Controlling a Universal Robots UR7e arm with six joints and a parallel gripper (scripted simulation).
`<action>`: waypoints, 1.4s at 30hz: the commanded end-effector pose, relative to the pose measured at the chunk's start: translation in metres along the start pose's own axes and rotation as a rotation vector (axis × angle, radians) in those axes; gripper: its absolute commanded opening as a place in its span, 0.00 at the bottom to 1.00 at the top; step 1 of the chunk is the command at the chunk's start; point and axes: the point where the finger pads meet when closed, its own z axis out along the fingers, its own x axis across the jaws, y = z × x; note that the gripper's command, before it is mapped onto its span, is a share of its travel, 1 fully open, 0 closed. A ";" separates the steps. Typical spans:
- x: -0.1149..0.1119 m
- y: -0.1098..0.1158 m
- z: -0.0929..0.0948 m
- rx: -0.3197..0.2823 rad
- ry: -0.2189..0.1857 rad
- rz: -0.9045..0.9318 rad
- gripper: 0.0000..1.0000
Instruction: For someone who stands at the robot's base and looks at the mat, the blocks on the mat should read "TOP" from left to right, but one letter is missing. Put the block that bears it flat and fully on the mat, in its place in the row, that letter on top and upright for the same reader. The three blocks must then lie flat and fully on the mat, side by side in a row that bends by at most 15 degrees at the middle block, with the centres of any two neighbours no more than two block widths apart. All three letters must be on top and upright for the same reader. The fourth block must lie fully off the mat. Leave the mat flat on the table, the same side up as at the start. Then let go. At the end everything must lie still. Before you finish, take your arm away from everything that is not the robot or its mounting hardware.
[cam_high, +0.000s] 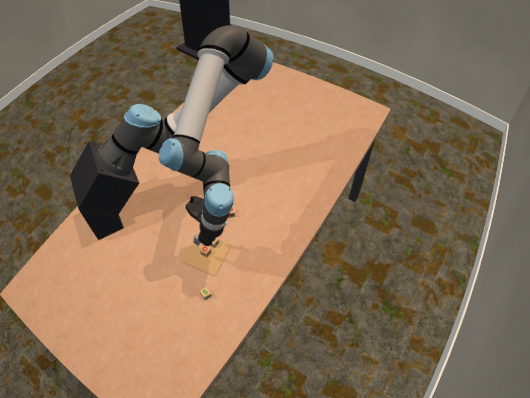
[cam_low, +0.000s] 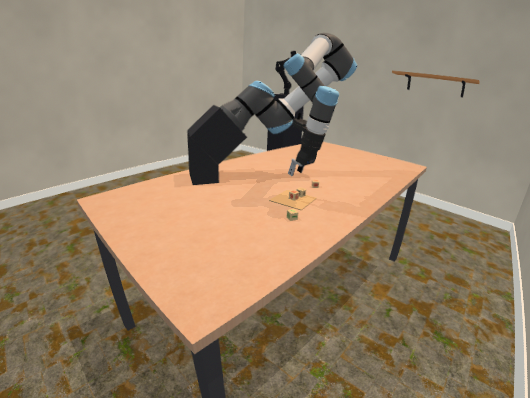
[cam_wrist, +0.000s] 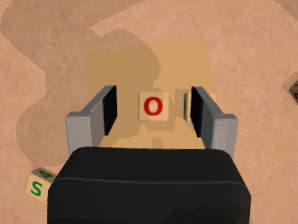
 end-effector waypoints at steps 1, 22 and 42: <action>0.000 0.000 0.000 -0.001 -0.001 -0.001 1.00; 0.000 0.000 0.000 -0.001 -0.001 -0.001 1.00; -0.004 0.004 -0.002 -0.001 -0.001 -0.001 1.00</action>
